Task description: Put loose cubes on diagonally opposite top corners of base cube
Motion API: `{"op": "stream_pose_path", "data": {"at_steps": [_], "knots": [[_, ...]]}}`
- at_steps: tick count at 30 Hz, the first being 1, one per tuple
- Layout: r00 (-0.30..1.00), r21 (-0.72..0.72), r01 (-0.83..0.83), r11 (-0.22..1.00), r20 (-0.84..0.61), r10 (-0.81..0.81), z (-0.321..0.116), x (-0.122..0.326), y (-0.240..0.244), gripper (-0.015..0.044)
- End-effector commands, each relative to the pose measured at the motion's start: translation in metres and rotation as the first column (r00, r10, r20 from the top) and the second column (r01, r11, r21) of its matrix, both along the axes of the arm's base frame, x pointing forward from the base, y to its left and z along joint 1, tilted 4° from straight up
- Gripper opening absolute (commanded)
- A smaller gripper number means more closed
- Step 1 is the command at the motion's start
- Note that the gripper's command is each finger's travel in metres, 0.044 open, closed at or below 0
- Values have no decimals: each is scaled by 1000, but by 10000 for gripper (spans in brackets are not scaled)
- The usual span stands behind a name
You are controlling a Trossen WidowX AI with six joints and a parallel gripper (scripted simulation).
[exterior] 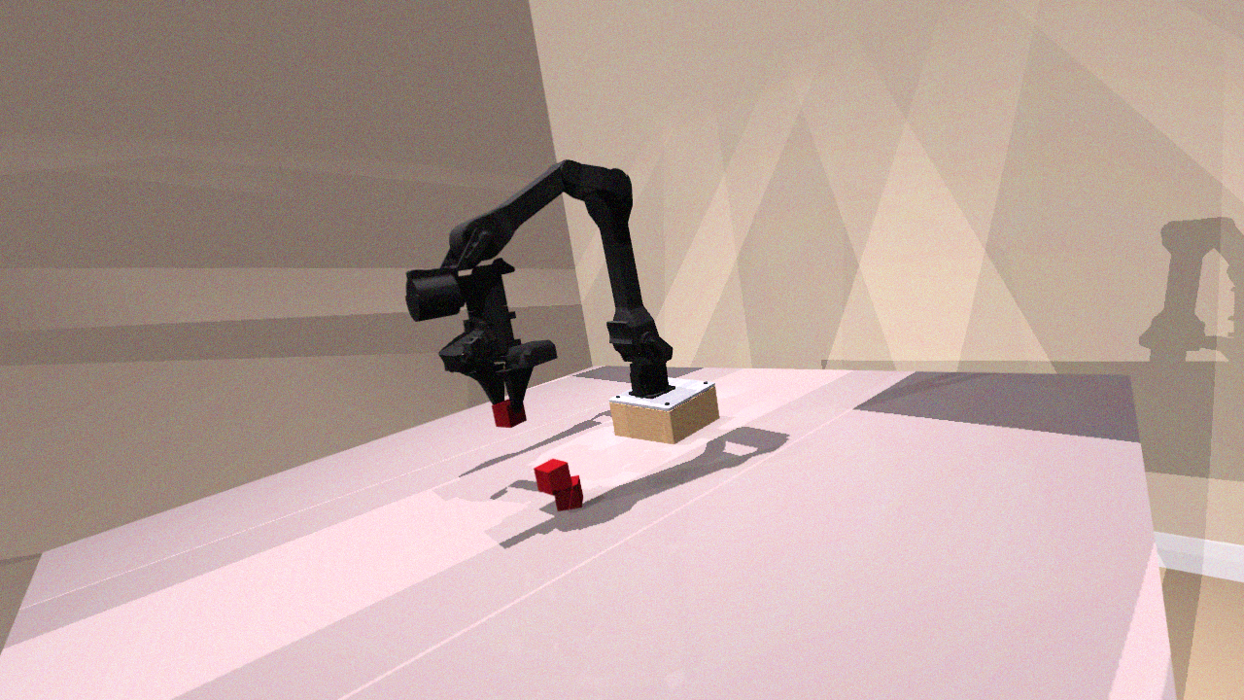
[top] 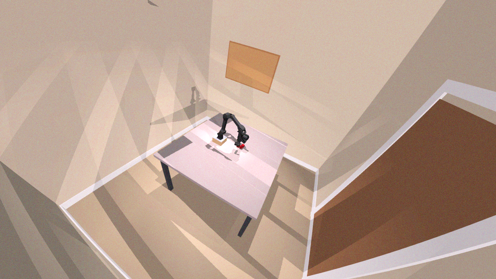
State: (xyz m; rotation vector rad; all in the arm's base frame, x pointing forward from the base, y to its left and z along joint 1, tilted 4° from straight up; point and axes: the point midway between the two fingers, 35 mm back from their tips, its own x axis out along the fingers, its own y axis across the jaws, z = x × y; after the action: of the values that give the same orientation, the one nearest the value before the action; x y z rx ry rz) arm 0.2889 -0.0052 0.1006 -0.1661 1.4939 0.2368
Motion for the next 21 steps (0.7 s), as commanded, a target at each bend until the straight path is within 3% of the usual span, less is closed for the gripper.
{"op": "stream_pose_path", "data": {"at_steps": [1, 21], "knots": [[1000, -3, 24, 1000, -4, -24, -1, -2, 13, 105], [993, 9, 117, 993, -10, -117, -3, -15, 77, 105]]}}
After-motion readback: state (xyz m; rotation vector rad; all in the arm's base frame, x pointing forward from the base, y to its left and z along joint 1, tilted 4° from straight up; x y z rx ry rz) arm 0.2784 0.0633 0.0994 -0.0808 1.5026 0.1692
